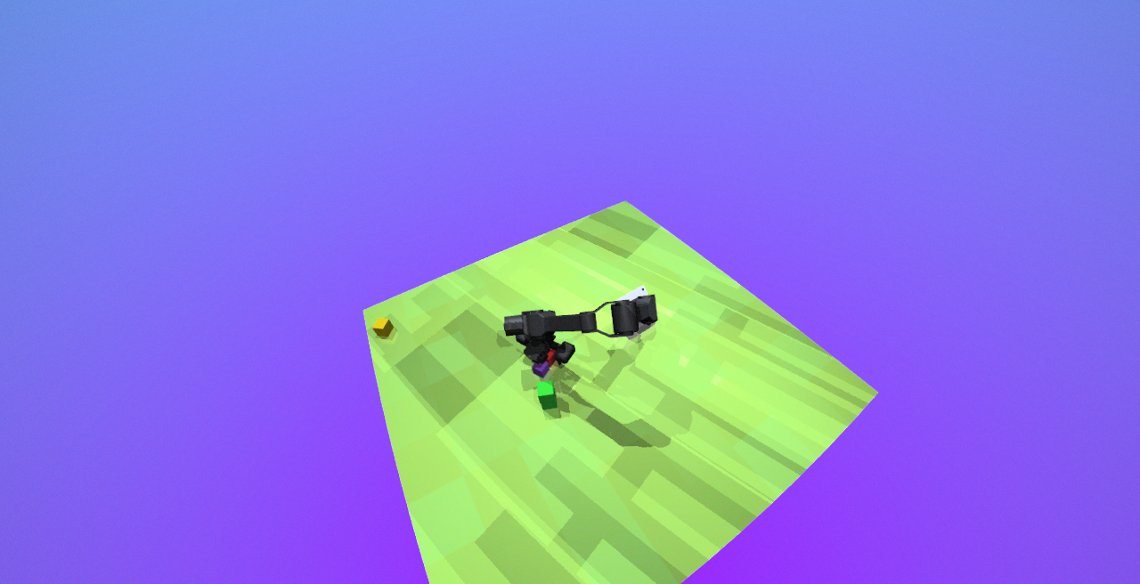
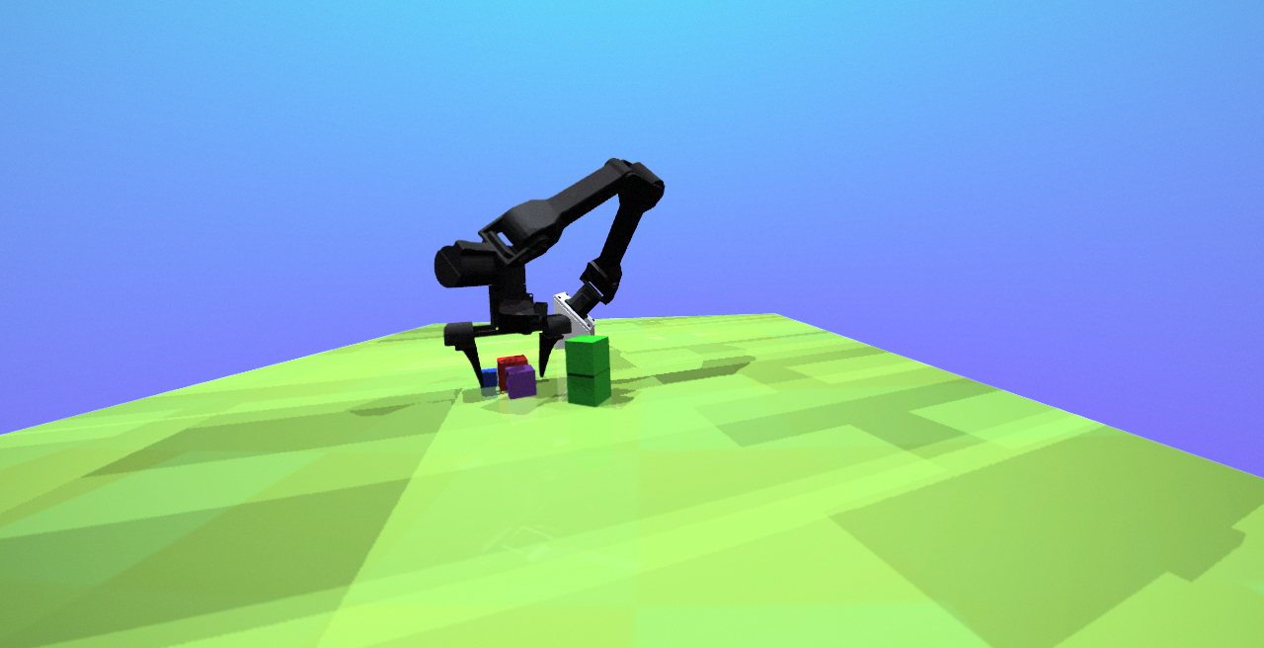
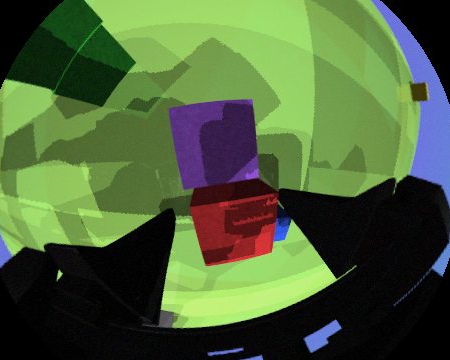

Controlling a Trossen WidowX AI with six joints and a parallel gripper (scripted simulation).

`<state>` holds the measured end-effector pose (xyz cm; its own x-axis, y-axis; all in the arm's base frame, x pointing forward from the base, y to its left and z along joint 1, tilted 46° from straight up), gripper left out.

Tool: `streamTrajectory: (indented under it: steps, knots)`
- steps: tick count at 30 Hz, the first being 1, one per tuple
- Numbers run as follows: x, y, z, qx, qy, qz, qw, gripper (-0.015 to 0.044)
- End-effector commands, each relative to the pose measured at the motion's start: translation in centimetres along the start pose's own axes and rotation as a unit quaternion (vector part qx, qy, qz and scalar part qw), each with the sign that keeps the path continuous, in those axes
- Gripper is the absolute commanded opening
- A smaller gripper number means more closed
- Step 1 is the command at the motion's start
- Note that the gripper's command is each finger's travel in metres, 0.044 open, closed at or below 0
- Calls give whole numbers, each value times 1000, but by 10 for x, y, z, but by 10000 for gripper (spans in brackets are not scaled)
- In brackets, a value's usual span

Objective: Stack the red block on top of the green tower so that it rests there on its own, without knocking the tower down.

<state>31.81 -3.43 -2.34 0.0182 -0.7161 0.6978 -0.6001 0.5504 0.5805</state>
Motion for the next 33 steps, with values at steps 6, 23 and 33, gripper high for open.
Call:
streamTrajectory:
  steps: [6, 23, 33]
  knots:
    - [0, 1, 0, -2, -2, -1, 1000, 283]
    - [20, 0, 0, -2, -2, -1, 1000, 0]
    - [72, -1, 1, -2, -1, 0, 1000, 0]
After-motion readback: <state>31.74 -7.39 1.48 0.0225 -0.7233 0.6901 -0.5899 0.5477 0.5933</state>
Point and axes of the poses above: the point midway between the two fingers, 35 mm back from their tips, its own x axis back along the fingers, its own y axis across the jaws, z = x × y, the point moved 6 cm from there along x, back along the fingers, and after that the axes turned 7 degrees about x, right-handed, at the moved point
